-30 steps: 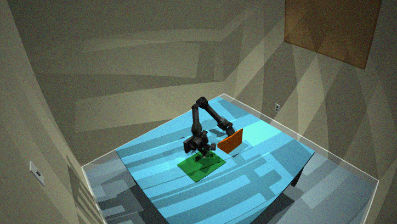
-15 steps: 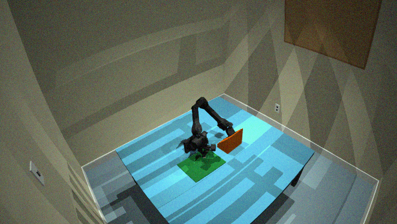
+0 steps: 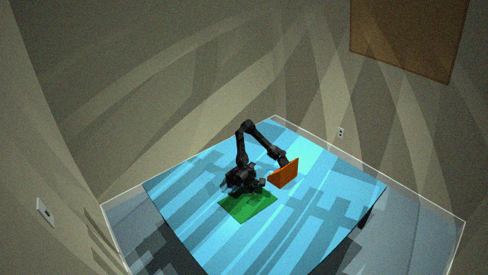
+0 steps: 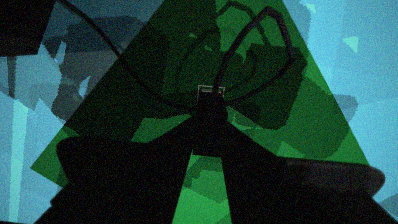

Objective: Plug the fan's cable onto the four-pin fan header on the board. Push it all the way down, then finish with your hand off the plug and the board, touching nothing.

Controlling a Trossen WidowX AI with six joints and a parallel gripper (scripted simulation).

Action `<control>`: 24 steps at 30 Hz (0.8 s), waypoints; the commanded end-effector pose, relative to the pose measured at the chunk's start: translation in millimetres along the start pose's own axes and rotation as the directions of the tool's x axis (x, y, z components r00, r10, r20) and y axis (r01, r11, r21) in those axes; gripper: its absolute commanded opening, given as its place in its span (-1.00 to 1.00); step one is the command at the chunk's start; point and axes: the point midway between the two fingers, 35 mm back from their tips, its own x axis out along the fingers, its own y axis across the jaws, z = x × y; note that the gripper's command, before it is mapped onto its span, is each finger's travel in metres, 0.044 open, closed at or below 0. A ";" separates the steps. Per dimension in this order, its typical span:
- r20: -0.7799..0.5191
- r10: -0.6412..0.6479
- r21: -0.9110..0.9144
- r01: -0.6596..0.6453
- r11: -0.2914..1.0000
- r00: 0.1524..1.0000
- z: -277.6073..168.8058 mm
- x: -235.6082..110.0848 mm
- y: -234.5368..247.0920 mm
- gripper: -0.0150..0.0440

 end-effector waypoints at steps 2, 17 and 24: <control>0.000 0.000 0.001 0.000 1.000 1.000 0.0 -0.2 0.1 -0.22; 0.003 -0.002 -0.005 0.002 1.000 1.000 -0.9 -52.8 -0.1 0.39; 0.003 -0.002 -0.005 0.002 1.000 1.000 -8.2 -56.1 1.3 0.39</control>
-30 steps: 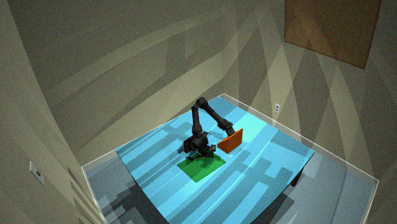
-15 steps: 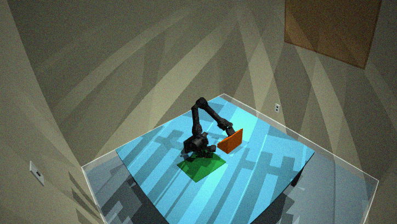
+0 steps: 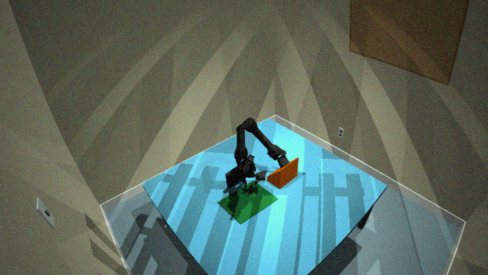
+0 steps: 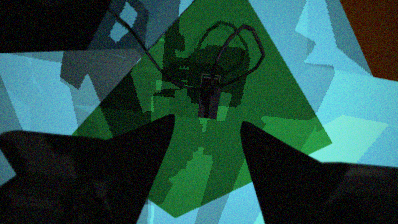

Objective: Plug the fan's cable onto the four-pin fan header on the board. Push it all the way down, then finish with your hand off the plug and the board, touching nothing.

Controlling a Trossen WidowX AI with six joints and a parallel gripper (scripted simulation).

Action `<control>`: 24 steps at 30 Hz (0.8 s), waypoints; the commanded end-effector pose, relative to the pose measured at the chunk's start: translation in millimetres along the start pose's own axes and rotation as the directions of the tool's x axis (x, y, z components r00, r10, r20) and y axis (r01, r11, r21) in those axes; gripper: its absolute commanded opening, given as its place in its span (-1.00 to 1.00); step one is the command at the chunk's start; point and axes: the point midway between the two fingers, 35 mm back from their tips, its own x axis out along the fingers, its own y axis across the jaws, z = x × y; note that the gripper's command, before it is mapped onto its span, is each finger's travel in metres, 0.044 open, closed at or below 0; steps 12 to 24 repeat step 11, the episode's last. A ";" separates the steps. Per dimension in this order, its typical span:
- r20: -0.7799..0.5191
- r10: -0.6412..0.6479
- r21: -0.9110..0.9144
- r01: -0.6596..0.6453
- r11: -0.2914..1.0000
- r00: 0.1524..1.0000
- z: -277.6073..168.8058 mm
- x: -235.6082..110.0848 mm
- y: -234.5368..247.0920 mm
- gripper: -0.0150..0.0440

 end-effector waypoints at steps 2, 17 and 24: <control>-0.005 -0.005 0.011 0.005 1.000 1.000 -28.7 -5.2 5.0 0.39; -0.009 -0.005 0.014 0.005 1.000 1.000 -119.3 -3.8 1.2 0.39; -0.009 -0.005 0.014 0.005 1.000 1.000 -119.3 -3.8 1.2 0.39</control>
